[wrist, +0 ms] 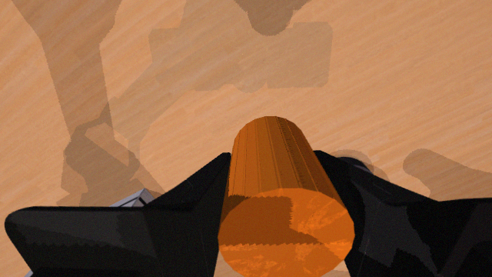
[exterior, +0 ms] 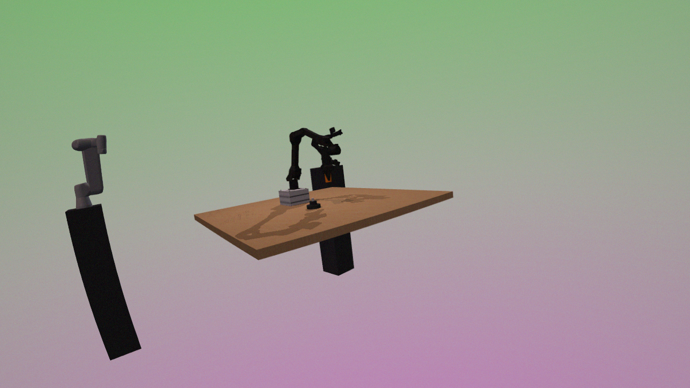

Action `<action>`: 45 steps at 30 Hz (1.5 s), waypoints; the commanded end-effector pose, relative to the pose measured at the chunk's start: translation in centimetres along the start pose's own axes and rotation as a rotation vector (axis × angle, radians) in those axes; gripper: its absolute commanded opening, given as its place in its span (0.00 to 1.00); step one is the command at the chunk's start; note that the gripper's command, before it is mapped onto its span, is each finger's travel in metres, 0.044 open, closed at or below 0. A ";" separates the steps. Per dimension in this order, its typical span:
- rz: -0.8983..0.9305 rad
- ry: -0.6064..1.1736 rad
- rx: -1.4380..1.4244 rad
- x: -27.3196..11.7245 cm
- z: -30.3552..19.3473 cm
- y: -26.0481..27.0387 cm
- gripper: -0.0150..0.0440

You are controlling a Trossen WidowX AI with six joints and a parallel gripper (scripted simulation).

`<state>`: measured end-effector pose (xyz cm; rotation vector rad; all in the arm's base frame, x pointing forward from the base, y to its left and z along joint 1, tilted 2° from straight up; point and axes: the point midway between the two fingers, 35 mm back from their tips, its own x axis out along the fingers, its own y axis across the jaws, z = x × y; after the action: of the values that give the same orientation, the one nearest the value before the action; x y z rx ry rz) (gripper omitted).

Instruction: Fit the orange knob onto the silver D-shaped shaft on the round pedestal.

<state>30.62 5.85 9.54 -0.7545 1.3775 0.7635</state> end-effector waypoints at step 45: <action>-0.936 -0.005 0.007 -9.0 -0.6 5.3 0.25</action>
<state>25.79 8.06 17.68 -1.2328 0.8987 0.0664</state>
